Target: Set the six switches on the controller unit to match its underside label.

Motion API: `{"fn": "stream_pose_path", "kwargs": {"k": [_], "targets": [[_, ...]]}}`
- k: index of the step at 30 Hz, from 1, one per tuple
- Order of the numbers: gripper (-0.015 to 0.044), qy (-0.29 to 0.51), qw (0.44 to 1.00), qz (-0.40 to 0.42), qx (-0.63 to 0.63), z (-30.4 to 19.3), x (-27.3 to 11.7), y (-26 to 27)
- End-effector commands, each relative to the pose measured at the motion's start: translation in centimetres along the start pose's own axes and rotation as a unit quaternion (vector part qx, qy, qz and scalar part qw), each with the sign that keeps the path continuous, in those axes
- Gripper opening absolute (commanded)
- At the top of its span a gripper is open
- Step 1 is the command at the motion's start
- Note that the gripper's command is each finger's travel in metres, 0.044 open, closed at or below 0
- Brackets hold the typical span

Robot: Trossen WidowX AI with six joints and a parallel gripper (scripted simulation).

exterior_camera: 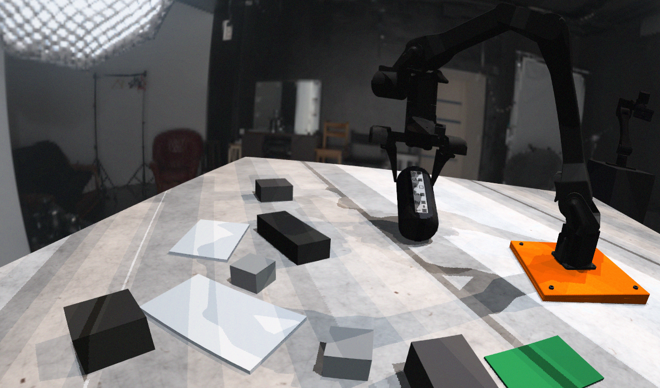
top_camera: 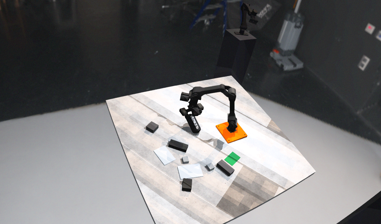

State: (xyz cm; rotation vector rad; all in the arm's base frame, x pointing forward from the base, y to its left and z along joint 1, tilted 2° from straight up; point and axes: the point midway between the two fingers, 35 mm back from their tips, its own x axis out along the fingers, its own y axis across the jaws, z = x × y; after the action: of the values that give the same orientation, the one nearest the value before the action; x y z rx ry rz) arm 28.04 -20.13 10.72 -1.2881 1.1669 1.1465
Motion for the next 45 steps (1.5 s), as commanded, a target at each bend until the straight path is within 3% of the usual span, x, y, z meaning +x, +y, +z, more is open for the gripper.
{"fn": "stream_pose_path", "kwargs": {"k": [1, 45], "targets": [[0.0338, -0.012, 1.0, 0.007, -0.008, 0.5, 0.8, 0.1], [0.0338, -0.011, 1.0, 0.007, -0.008, -0.7, 4.1, 0.1]]}}
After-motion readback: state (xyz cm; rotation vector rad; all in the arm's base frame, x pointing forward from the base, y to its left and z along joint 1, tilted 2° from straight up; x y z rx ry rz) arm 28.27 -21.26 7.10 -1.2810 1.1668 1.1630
